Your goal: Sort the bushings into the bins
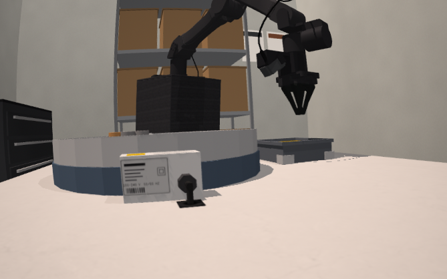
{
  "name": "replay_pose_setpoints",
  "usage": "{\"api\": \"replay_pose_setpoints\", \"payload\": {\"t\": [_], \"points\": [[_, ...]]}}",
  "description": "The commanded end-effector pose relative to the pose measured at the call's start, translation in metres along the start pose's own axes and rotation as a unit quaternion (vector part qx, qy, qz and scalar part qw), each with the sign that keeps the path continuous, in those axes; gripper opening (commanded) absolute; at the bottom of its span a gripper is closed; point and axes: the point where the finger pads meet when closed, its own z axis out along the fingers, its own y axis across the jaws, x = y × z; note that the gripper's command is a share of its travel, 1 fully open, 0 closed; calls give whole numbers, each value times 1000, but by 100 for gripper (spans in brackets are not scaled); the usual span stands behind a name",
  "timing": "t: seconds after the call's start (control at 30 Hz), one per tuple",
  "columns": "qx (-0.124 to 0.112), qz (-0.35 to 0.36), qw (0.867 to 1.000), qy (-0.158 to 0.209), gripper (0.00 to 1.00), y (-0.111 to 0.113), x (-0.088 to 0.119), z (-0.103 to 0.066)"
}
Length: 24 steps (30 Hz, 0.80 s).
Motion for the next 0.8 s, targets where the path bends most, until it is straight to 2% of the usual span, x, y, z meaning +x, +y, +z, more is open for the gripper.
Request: {"api": "replay_pose_setpoints", "payload": {"t": [0.0,0.07,0.13,0.27,0.77], "points": [[2,-1,1000,-4,15,-1,-1,-18],[4,-1,1000,-4,15,-3,-1,-18],[16,-1,1000,-8,15,-10,-3,-7],[9,-1,1000,-6,15,-4,-1,-10],[9,-1,1000,-6,15,-4,-1,-10]]}}
